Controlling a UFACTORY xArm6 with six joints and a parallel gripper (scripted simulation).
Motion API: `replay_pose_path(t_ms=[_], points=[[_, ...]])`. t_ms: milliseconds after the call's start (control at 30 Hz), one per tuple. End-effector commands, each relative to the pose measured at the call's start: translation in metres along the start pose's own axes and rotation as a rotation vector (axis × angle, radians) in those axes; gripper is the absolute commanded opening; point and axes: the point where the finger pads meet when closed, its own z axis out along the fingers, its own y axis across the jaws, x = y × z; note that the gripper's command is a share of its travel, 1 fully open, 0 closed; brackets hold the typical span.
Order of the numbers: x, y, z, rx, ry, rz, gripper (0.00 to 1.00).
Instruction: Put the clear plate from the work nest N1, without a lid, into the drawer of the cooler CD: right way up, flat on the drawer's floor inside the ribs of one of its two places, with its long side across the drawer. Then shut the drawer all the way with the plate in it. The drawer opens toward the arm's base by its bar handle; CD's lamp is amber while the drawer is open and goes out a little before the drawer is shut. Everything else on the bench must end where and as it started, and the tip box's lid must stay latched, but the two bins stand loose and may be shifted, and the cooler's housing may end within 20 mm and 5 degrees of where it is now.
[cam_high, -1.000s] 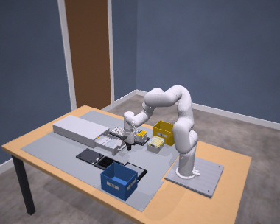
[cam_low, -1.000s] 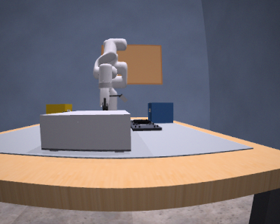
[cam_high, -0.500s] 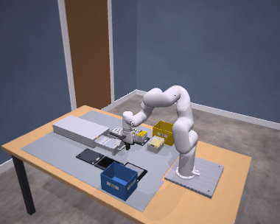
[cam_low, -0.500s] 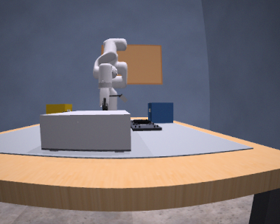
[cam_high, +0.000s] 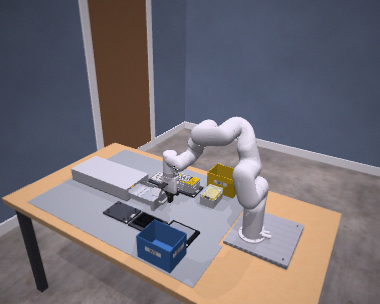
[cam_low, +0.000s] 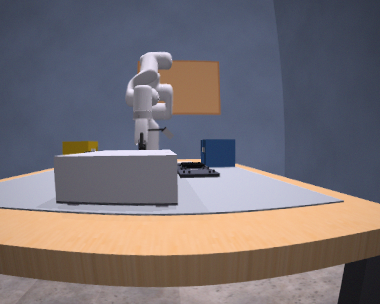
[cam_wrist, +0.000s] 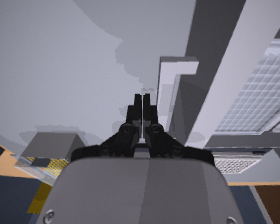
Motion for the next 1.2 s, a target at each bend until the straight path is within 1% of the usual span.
replay_pose_path(t_ms=[0, 400, 833, 1000, 1167], points=[[0.0, 0.006, -0.002, -0.005, 0.0, 0.0, 0.0], [0.0, 0.019, -0.002, -0.005, 0.0, 0.0, 0.0], [0.0, 0.041, -0.002, -0.005, 0.0, 0.0, 0.0], [0.0, 0.042, -0.002, -0.005, 0.0, 0.0, 0.0], [0.0, 0.05, -0.002, -0.005, 0.0, 0.0, 0.0]])
